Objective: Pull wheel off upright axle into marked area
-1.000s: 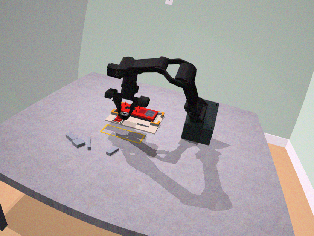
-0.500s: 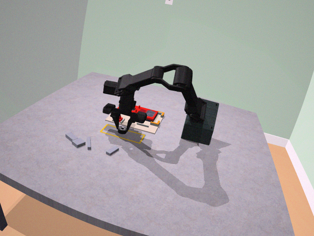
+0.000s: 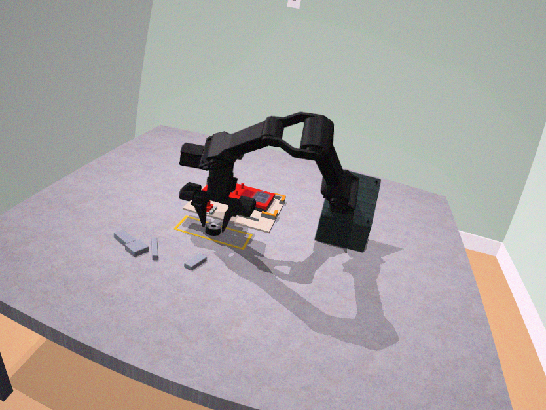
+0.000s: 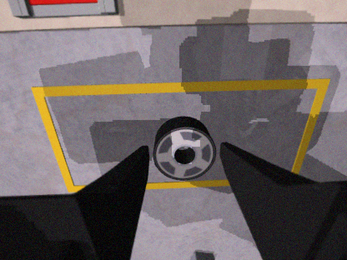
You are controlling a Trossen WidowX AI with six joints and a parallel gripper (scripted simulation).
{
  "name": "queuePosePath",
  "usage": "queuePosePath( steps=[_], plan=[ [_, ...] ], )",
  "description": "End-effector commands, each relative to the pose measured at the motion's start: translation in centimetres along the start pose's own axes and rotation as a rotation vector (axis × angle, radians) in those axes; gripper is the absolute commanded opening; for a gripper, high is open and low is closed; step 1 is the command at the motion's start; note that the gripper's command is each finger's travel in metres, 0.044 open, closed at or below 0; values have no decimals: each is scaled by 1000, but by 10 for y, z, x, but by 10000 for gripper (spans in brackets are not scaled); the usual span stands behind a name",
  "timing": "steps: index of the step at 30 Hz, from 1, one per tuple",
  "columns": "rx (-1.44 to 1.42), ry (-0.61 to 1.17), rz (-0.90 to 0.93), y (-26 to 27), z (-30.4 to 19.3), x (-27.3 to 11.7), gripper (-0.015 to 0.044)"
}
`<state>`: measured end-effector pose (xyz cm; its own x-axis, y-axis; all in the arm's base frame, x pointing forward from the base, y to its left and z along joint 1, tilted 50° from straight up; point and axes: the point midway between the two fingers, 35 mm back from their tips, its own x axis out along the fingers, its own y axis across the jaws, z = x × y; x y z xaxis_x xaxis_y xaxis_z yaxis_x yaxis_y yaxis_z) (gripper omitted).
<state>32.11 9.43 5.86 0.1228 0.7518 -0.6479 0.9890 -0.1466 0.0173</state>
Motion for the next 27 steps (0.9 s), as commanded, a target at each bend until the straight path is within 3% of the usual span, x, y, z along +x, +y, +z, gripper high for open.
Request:
queuePosePath(
  steps=[1,7,11,17,27],
  plan=[
    [-3,-1,4,2,0,-9,300],
    [6,1,2,1,1,-53,300],
    [7,2,2,1,1,-60,300],
    [18,-16,0,-31,25,-77,440],
    [12,-1,-2,-82,41,-105,440]
  ],
)
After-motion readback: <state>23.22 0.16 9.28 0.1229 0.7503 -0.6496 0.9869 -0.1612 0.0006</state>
